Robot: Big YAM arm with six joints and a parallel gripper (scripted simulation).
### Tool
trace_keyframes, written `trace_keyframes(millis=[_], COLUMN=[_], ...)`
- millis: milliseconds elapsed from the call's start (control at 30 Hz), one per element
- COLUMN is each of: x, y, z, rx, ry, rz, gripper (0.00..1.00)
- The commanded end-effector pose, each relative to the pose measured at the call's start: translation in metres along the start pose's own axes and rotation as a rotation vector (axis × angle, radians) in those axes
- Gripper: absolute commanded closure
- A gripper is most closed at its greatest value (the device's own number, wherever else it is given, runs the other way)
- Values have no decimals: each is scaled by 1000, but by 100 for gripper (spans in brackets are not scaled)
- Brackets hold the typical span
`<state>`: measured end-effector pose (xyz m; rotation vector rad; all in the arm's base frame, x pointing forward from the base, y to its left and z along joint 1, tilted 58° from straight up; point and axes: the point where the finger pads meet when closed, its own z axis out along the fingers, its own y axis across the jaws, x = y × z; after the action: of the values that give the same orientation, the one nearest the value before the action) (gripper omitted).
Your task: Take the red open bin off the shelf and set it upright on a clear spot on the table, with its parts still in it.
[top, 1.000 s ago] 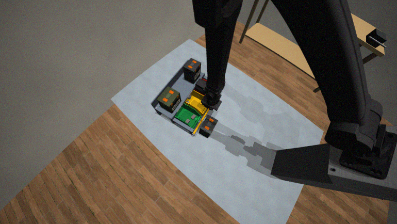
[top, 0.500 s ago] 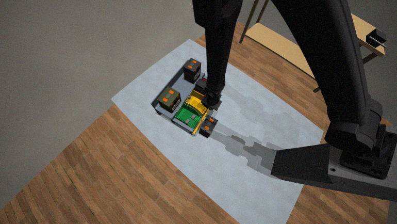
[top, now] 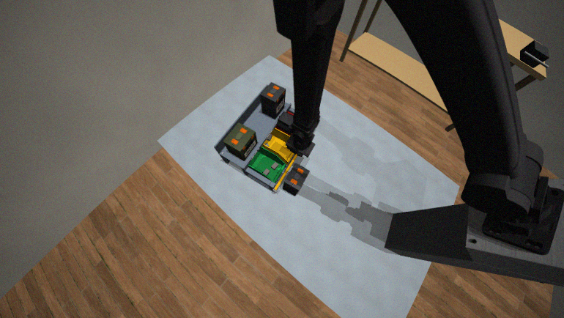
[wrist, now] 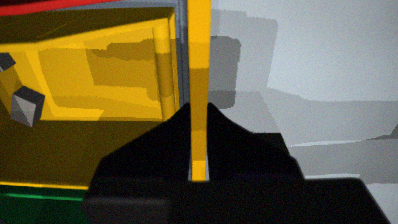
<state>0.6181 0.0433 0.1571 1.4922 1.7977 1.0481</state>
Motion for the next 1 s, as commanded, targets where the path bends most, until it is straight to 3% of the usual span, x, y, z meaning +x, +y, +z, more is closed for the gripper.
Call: trace_keyframes(millis=[0, 367, 967], x=[4, 3, 0], y=[-9, -12, 5], z=[7, 6, -13], rx=[20, 26, -8], ry=[5, 4, -3], rz=[5, 7, 1], gripper=[100, 100, 100])
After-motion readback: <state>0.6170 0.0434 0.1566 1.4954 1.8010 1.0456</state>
